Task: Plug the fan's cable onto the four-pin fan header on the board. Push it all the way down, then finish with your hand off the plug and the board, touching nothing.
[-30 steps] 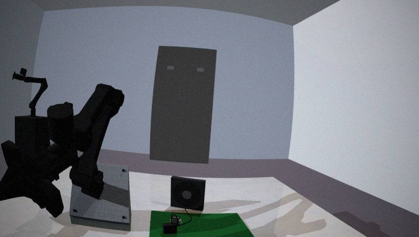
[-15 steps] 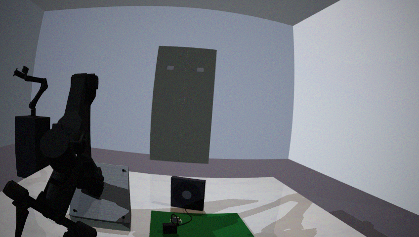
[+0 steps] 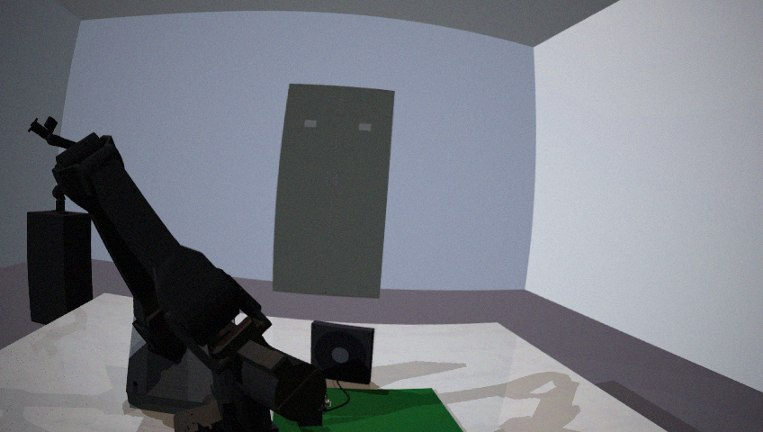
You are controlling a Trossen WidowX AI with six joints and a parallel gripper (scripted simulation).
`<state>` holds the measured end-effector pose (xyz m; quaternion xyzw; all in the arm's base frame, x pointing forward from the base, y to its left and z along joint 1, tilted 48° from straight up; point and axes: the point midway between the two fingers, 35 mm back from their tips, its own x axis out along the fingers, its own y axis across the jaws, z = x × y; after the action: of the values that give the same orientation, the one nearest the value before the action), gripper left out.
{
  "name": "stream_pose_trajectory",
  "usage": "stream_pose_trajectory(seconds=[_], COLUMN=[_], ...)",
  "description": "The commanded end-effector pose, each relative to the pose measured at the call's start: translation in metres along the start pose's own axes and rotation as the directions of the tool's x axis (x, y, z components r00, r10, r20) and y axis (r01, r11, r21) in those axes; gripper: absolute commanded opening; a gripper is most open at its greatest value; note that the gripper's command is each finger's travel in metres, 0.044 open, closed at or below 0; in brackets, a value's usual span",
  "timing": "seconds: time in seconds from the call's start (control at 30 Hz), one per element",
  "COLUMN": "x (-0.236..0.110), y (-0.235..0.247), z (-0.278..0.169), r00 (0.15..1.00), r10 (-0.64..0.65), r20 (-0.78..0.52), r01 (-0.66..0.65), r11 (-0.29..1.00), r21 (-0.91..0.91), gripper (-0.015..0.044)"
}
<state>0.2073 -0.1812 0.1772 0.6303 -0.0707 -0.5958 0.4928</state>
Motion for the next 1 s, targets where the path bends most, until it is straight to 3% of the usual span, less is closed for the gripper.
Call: stream_pose_trajectory(seconds=[0.0,0.13,0.27,0.4,0.53,0.63,0.87,0.97], x=[-0.001,-0.011,-0.027,-0.049,-0.074,-0.090,-0.091,-0.076], y=[-0.021,-0.050,-0.083,-0.116,-0.150,-0.170,-0.172,-0.172], z=[-0.046,-0.090,-0.126,-0.154,-0.175,-0.184,-0.184,-0.185], r00=[0.992,0.973,0.956,0.949,0.950,0.951,0.951,0.951], r10=[-0.127,-0.232,-0.278,-0.255,-0.160,-0.076,-0.070,-0.071], r20=[-0.018,0.014,0.091,0.186,0.269,0.301,0.302,0.301], r01=[0.107,0.143,0.109,0.048,0.005,-0.001,-0.001,-0.002], r11=[0.893,0.549,0.050,-0.466,-0.852,-0.970,-0.975,-0.975], r21=[-0.437,-0.824,-0.993,-0.884,-0.524,-0.243,-0.222,-0.222], gripper=[0.0440,0.0440,0.0440,0.0440,0.0440,0.0440,0.0440,0.0440])
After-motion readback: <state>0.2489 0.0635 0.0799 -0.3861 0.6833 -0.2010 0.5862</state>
